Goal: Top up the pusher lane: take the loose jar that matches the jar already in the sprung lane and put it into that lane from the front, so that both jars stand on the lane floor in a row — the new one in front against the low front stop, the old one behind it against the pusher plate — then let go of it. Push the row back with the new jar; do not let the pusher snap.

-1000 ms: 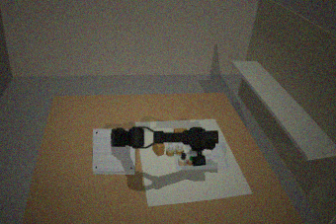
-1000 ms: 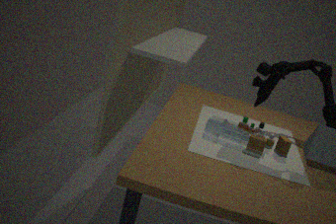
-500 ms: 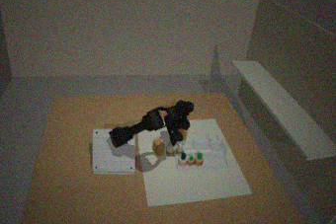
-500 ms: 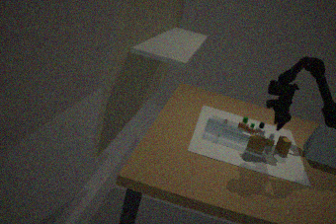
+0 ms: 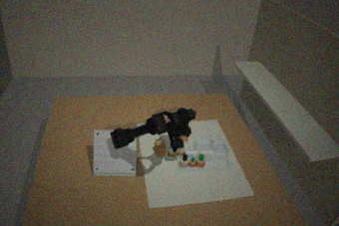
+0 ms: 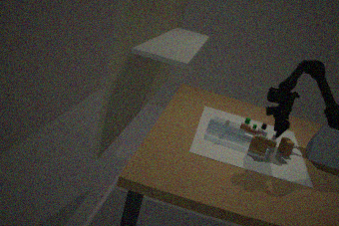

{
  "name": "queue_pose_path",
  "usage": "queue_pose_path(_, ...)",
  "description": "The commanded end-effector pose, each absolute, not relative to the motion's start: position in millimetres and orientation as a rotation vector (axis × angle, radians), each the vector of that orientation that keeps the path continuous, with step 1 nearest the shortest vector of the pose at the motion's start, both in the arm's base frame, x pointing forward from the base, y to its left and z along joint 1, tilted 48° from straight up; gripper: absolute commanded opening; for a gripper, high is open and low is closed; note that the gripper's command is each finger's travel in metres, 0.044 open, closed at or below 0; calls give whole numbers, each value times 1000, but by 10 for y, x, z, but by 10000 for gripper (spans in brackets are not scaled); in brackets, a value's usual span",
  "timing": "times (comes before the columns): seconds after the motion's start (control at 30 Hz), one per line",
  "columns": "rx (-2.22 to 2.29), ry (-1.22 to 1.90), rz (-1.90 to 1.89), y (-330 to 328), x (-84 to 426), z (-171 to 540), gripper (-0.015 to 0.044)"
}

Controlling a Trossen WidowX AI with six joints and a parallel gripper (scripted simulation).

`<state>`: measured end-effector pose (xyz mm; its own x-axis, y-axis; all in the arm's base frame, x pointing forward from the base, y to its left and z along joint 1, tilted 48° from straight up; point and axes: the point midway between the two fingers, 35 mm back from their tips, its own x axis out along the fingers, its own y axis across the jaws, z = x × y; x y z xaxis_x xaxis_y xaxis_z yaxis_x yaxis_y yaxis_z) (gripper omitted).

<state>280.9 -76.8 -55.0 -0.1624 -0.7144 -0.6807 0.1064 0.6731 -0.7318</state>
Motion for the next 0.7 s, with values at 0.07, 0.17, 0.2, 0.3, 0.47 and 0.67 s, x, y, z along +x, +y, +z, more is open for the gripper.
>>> queue_pose_path(0.07, -523, 1584, -782, -880, 2773, -639, 440)
queue_pose_path(0.17, -523, 1584, -782, -896, 2770, -655, 440)
queue_pose_path(0.2, -523, 1584, -782, -908, 2768, -666, 440)
queue_pose_path(0.3, -523, 1584, -782, -942, 2761, -699, 440)
queue_pose_path(0.47, -523, 1584, -782, -1000, 2748, -752, 440)
queue_pose_path(0.67, -523, 1584, -782, -1068, 2730, -814, 440)
